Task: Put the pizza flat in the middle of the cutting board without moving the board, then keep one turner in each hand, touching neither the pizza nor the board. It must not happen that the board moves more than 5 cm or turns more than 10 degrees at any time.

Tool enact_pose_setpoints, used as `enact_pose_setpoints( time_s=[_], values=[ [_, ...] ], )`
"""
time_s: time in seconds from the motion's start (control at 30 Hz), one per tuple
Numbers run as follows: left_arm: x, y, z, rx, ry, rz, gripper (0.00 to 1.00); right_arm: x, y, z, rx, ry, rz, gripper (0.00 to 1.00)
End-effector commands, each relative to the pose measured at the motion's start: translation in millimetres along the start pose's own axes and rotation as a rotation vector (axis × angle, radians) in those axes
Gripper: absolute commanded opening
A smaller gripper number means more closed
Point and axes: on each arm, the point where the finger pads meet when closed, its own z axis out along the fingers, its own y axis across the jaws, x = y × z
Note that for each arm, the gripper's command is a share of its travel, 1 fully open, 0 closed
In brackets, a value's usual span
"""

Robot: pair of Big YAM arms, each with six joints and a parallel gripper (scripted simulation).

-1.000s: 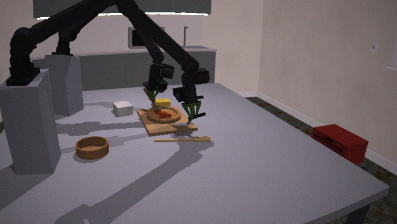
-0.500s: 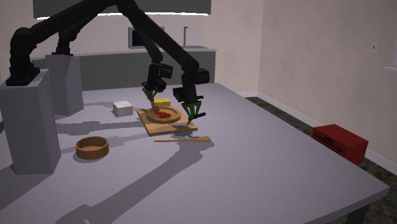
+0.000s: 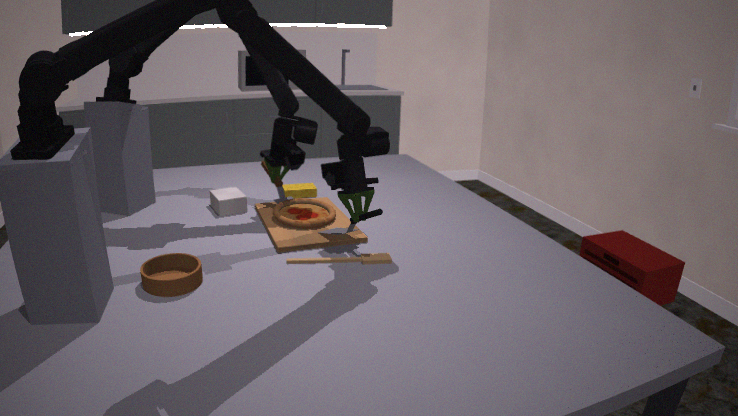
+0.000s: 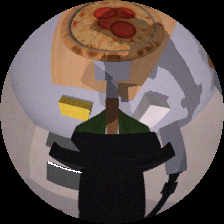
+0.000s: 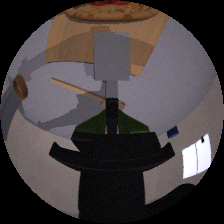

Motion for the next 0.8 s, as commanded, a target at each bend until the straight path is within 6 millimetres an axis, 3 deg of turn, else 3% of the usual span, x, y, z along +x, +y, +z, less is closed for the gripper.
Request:
enact_pose_setpoints(
  time_s=[0.0,0.3,0.53,0.57,0.77],
  values=[
    [1,18,-18,-0.037,-0.030,-0.003,0.06,23,-30,-28,0.059,0.009,0.035,0.06],
    [21,25,-16,-0.040,-0.032,-0.020,0.06,23,-29,-27,0.058,0.009,0.035,0.06],
    [17,19,-19,-0.043,-0.037,-0.005,0.06,22,-29,-27,0.057,0.009,0.034,0.06],
    [25,18,-8,-0.030,-0.029,-0.008,0.06,22,-29,-27,0.057,0.009,0.034,0.06],
    [38,25,-11,-0.041,-0.030,-0.018,0.06,22,-29,-26,0.056,0.009,0.034,0.06]
  ],
)
